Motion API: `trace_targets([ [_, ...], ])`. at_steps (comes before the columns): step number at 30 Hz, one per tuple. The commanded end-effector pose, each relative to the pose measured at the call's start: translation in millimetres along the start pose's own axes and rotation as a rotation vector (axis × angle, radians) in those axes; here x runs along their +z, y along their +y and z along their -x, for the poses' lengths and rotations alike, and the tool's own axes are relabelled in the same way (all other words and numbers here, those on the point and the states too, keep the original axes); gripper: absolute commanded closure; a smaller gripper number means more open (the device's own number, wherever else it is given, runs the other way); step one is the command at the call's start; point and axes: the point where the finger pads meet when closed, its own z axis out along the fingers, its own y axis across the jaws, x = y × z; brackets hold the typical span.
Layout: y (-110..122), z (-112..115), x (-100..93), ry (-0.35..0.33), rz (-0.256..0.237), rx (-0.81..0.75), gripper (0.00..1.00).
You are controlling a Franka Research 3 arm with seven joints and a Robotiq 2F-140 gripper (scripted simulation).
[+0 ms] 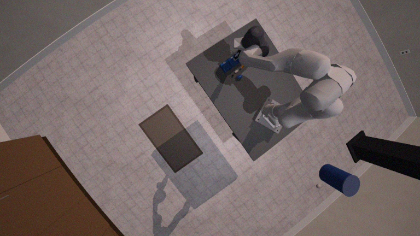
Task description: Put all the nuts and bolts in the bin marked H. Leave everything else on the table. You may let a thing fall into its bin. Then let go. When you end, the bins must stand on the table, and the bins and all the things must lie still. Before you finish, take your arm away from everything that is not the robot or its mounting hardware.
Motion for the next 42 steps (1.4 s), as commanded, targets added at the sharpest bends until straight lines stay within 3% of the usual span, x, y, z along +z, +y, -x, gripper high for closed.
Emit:
trace_targets([
  [1,-2.3,-0.4,-0.6,0.002,0.007,0.045,0.95],
  [25,-1.9,-0.5,58.0,0.002,0.007,0.045,0.95],
  [42,-1.9,-0.5,58.7,0.002,0.007,0.045,0.95],
])
